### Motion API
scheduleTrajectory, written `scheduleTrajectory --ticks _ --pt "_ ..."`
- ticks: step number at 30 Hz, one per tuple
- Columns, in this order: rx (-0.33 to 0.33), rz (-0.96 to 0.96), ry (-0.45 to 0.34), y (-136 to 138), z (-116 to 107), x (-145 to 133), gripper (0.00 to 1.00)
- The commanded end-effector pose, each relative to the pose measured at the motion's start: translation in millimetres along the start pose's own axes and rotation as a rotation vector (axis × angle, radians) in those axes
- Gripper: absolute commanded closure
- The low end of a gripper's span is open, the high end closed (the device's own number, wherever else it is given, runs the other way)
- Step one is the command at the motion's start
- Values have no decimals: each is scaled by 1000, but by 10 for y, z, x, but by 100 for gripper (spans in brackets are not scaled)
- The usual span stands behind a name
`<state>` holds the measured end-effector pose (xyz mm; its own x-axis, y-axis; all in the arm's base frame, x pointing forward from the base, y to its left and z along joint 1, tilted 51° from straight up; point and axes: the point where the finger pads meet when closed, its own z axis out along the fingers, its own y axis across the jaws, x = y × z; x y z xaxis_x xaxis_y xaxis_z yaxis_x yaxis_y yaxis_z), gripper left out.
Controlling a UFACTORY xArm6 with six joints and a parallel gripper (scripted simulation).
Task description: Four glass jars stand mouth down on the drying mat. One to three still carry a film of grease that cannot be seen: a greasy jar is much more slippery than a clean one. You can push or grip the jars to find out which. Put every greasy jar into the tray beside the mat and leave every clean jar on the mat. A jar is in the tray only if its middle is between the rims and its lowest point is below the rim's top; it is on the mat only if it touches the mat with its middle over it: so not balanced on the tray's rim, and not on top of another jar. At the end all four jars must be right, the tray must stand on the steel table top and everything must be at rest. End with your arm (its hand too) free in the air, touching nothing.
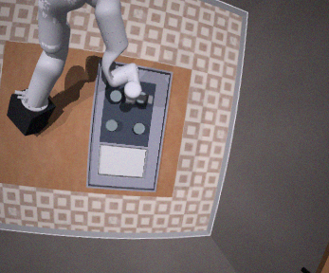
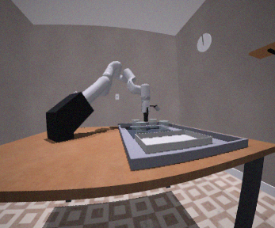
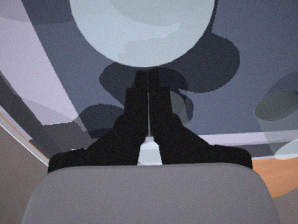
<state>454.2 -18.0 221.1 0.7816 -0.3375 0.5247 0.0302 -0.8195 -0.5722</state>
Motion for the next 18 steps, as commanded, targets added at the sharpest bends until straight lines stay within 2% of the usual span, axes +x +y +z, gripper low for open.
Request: scheduleTrajectory --ticks 1,18 --pt "0 -1 2 -1 -6 16 100" --pt "0 -1 2 -1 -6 36 100"
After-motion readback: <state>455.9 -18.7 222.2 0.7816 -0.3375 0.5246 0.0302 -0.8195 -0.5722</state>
